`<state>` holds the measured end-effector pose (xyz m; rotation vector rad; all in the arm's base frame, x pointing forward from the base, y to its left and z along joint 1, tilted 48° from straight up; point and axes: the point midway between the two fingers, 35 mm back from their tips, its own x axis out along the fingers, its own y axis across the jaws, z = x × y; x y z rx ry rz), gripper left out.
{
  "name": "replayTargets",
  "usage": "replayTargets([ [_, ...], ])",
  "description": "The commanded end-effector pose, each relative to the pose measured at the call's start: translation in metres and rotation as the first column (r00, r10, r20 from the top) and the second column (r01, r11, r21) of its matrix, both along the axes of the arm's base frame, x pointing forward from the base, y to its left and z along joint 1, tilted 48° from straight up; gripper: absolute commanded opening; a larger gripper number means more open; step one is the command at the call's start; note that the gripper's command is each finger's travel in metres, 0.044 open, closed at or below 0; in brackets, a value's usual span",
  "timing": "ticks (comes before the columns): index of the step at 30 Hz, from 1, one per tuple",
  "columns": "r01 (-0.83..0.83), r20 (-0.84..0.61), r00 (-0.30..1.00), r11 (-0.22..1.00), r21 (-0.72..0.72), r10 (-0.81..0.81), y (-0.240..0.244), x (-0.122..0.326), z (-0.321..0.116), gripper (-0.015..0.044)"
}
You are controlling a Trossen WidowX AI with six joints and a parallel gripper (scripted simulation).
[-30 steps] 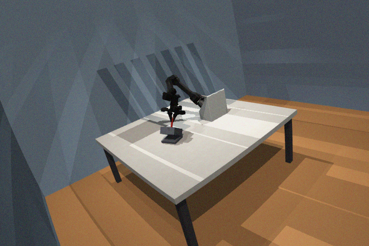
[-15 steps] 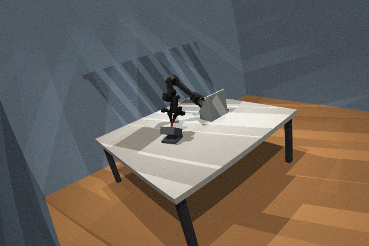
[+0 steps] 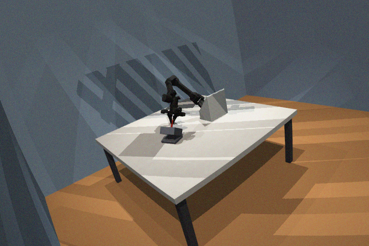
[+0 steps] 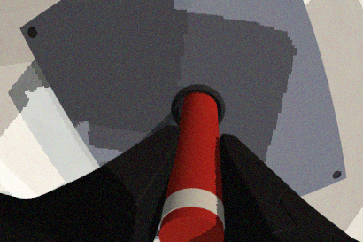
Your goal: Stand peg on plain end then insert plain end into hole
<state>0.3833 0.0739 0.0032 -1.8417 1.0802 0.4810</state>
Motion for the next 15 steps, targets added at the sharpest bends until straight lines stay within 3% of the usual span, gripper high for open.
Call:
replayTargets([
  [1,-0.005,-0.006,1.0,1.0,-0.001,0.005,-0.0003,0.0012,-0.0035,0.0],
  [15,-0.005,-0.006,1.0,1.0,-0.001,0.005,-0.0038,0.0051,-0.0085,0.0],
])
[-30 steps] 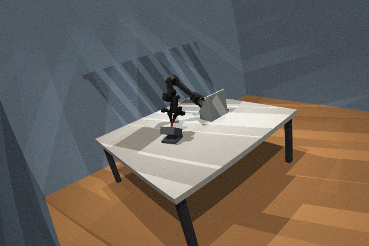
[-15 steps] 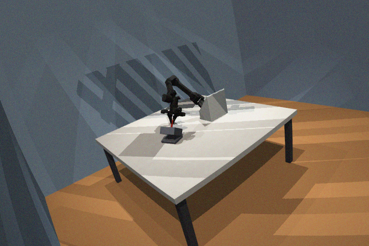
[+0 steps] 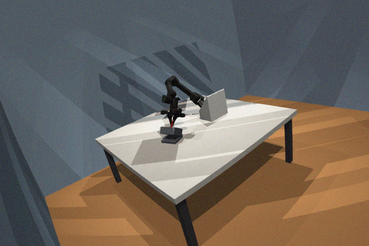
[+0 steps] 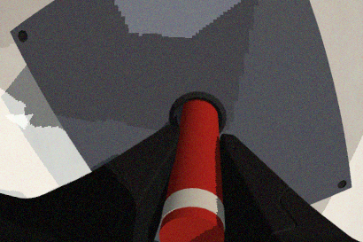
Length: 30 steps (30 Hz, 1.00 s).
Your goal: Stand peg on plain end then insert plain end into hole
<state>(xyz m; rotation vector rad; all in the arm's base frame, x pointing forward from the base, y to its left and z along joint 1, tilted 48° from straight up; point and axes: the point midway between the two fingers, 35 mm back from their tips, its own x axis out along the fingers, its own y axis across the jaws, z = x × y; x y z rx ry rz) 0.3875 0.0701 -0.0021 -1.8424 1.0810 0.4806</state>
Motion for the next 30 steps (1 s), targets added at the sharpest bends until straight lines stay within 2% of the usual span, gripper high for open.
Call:
replayTargets([
  [1,-0.005,-0.006,1.0,1.0,-0.001,0.005,-0.0003,0.0011,-0.0035,0.0],
  [21,0.0,0.001,1.0,1.0,0.001,0.0,-0.0025,0.0024,-0.0039,0.0],
  [30,0.0,0.001,1.0,1.0,0.001,0.0,-0.0025,0.0024,-0.0039,0.0236],
])
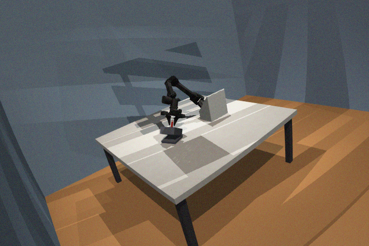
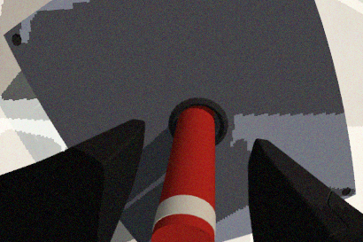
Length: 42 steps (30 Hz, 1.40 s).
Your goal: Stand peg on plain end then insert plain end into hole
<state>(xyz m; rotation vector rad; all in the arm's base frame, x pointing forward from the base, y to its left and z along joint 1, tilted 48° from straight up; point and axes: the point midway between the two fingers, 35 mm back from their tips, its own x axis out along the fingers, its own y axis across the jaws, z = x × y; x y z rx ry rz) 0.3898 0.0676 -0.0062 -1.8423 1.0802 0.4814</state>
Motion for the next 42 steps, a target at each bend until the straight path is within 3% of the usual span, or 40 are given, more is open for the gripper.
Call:
replayTargets([
  [1,0.0,0.001,1.0,1.0,0.0,0.0,0.0,0.0,0.0,0.0263],
  [8,0.0,-0.001,1.0,1.0,0.001,0.0,0.003,-0.002,0.004,0.044],
  [42,-0.007,-0.02,1.0,1.0,0.0,0.007,0.043,-0.04,0.047,0.044],
])
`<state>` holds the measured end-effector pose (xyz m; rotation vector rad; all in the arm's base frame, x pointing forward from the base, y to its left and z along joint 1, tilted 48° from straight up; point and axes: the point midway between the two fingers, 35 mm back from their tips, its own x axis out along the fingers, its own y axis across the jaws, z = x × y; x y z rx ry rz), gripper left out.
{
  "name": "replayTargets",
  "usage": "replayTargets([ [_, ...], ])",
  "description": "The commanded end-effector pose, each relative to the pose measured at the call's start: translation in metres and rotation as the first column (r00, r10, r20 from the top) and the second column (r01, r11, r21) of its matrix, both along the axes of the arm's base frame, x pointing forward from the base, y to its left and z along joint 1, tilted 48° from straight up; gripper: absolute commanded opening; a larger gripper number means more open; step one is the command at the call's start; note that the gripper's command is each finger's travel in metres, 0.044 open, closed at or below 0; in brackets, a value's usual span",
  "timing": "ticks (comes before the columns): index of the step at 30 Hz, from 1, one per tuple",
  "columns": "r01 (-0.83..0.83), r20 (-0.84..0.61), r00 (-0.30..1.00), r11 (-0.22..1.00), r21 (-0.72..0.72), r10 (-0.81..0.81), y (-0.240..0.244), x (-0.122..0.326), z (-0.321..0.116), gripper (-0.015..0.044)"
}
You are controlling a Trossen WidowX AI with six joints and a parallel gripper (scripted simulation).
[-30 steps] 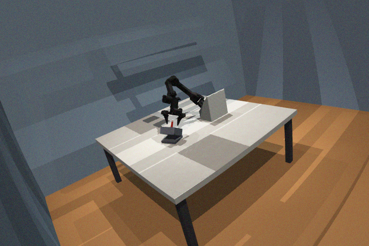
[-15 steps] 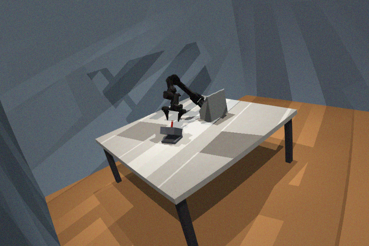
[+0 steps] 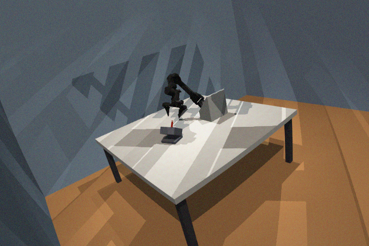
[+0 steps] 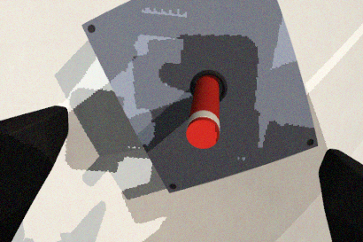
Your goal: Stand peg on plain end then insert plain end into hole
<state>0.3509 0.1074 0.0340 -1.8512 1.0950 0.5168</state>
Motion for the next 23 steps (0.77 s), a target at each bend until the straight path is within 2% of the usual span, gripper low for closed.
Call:
replayTargets([
  [1,0.004,0.012,1.0,1.0,0.005,-0.004,0.004,-0.003,0.008,0.044],
  [23,0.001,0.009,1.0,1.0,0.003,-0.001,0.019,-0.021,0.023,0.044],
])
